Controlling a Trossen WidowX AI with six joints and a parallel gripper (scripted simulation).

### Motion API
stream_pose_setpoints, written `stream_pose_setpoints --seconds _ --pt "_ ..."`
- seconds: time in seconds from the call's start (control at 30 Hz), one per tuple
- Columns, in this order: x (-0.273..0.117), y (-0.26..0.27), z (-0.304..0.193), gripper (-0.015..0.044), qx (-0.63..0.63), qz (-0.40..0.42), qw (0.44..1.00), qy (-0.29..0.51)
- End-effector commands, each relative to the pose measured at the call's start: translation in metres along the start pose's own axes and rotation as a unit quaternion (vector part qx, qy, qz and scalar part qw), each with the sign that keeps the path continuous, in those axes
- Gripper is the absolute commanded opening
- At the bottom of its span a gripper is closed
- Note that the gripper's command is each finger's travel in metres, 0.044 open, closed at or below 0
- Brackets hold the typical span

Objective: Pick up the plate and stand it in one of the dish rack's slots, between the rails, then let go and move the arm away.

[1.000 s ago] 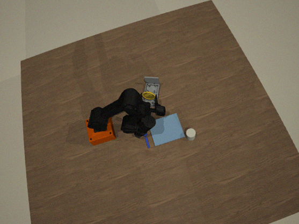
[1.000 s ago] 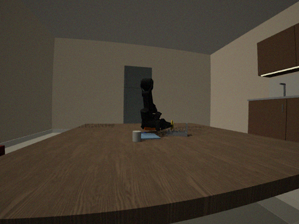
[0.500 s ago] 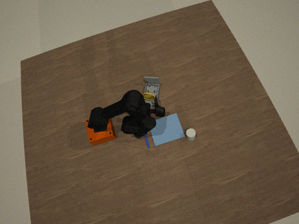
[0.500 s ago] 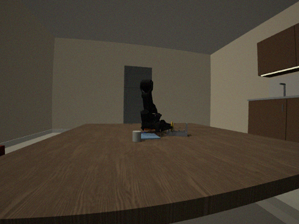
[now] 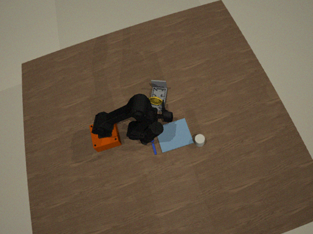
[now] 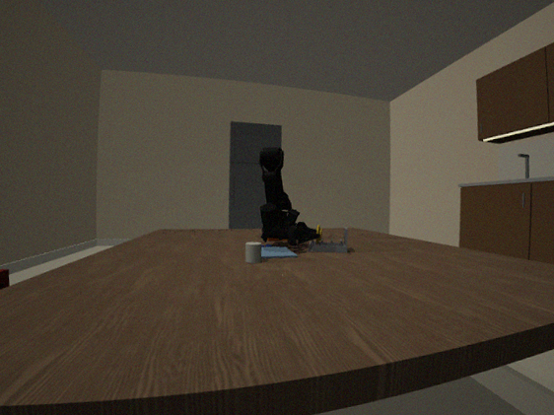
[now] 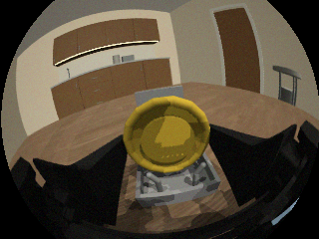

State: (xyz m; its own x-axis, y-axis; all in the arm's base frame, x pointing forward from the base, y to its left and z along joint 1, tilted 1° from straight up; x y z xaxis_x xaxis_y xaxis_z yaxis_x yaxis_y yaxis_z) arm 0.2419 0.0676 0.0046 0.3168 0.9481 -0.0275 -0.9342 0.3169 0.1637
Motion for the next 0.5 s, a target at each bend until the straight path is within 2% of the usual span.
stream_pose_setpoints --seconds 0.0,0.33,0.47 --pt "0.000 0.000 0.000 0.0394 0.000 0.000 1.000 0.000" --pt "0.000 0.000 0.002 0.0400 0.000 0.000 1.000 0.000" --pt "-0.001 -0.001 0.035 0.0400 -0.006 0.003 1.000 -0.005"
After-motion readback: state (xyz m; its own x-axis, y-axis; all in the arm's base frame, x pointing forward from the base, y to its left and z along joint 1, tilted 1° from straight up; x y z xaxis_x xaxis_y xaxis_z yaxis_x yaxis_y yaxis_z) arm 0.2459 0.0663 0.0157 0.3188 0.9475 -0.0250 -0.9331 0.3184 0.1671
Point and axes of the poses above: the point midway between the two fingers, 35 mm back from their tips, its own x axis out along the fingers, its own y axis across the jaws, z = x × y, the point moved 2 cm from there along -x, back along the fingers, and after that the axes turned 10 degrees about x, right-handed, at the moved point
